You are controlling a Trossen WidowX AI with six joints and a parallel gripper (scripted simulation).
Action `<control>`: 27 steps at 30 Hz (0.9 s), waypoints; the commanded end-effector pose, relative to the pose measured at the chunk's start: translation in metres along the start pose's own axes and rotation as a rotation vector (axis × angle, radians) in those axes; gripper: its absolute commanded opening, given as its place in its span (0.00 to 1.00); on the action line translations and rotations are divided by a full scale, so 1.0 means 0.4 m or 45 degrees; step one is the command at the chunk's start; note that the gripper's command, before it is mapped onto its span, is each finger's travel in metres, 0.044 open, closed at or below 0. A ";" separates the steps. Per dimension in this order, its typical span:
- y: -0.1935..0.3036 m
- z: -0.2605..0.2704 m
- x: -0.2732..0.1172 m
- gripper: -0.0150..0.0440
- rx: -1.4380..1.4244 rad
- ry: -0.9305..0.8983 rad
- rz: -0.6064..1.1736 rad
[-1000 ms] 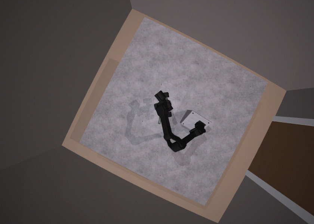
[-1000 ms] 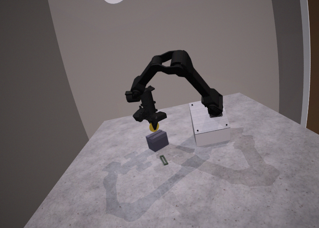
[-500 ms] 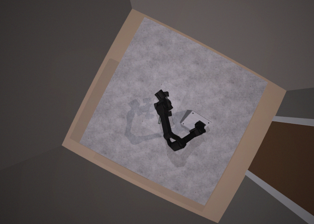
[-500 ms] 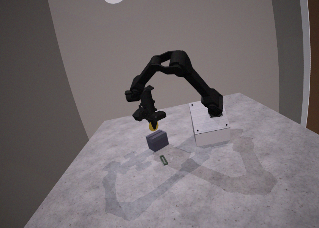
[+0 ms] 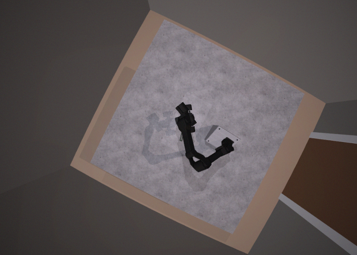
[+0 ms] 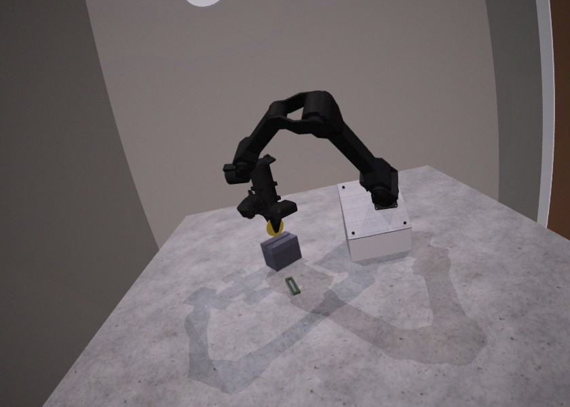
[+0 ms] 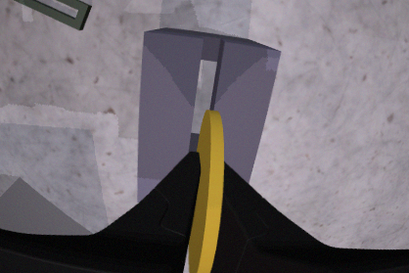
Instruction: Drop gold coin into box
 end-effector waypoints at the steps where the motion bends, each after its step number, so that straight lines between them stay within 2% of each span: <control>1: 0.001 0.001 0.007 0.25 0.007 -0.004 -0.003; 19: 0.002 0.001 0.034 0.25 0.007 -0.004 -0.003; 25: 0.001 0.001 0.029 0.52 0.001 -0.001 0.000; 27: 0.001 0.001 0.029 0.53 0.001 -0.001 0.000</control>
Point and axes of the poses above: the point midway between the two fingers, 35 mm back from their tips, its own x axis out along the fingers, its own z axis across the jaws, y = z × x, the point moved 5 cm from there along -x, back along the fingers, and after that the axes turned 14 degrees about x, right-handed, at the moved point
